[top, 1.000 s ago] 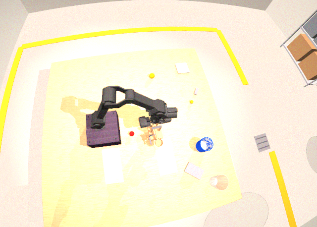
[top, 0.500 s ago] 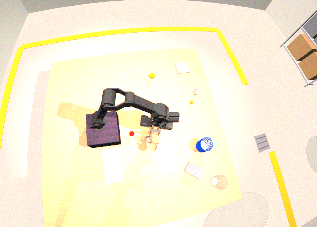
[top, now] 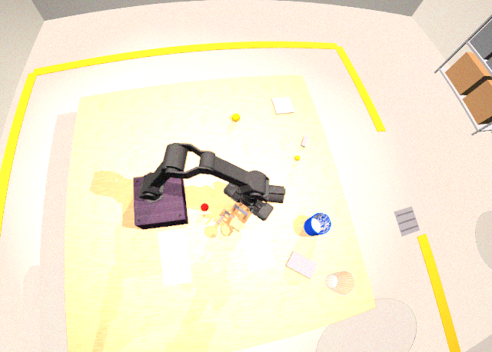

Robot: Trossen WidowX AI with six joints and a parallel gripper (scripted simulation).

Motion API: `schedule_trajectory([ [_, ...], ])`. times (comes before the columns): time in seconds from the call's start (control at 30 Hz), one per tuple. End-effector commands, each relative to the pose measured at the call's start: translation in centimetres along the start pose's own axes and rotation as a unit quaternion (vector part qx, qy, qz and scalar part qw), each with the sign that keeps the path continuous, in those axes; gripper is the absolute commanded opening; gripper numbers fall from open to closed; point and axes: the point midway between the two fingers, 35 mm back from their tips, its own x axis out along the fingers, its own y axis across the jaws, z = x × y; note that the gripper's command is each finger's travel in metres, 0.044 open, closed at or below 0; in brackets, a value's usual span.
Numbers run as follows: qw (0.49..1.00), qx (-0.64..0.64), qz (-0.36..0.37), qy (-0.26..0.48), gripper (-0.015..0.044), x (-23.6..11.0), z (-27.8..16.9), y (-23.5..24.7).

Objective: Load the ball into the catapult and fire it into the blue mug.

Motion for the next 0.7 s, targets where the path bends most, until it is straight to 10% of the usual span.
schedule_trajectory([
  [0.0, 0.998, 0.055, -0.006, -0.002, 0.0000, -0.4, -0.3, -1.5],
  [0.67, 0.998, 0.061, -0.006, -0.002, 0.0000, 1.6, -0.3, -2.1],
])
